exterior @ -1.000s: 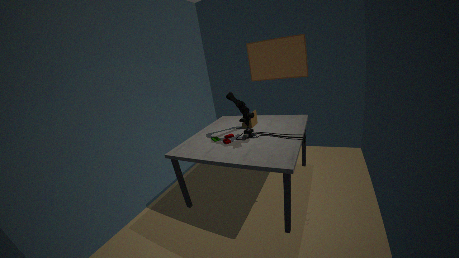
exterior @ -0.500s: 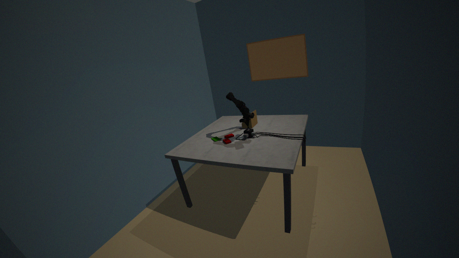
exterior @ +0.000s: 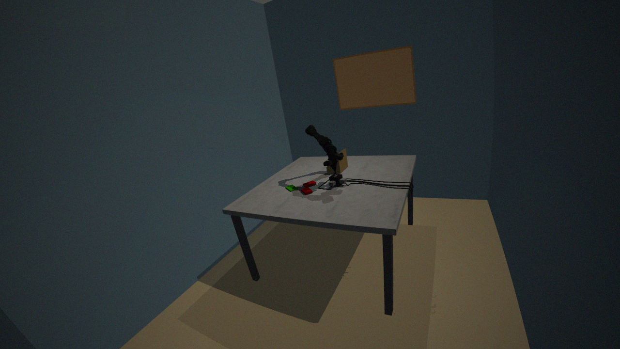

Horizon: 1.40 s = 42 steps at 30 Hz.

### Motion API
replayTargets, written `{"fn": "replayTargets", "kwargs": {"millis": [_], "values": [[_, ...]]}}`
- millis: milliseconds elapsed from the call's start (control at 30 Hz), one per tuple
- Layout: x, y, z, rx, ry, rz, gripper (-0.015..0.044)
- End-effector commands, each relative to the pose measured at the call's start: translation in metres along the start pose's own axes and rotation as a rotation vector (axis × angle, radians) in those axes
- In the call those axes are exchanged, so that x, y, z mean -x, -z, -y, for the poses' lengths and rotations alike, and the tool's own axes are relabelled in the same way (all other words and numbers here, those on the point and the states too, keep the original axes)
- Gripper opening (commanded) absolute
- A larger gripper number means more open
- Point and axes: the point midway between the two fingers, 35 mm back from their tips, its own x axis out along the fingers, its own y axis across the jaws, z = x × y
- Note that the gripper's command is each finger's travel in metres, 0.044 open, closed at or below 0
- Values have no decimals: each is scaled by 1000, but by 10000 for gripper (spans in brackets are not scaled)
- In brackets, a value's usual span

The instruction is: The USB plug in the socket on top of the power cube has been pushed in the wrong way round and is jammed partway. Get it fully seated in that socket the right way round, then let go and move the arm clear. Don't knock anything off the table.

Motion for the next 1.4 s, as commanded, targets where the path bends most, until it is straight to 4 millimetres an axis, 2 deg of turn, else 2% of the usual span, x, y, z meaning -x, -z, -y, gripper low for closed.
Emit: {"fn": "replayTargets", "kwargs": {"millis": [0, 1367], "values": [[-1, 0, -1, 5, -4, 0, 0], [-6, 0, -1, 5, -4, 0, 0]]}}
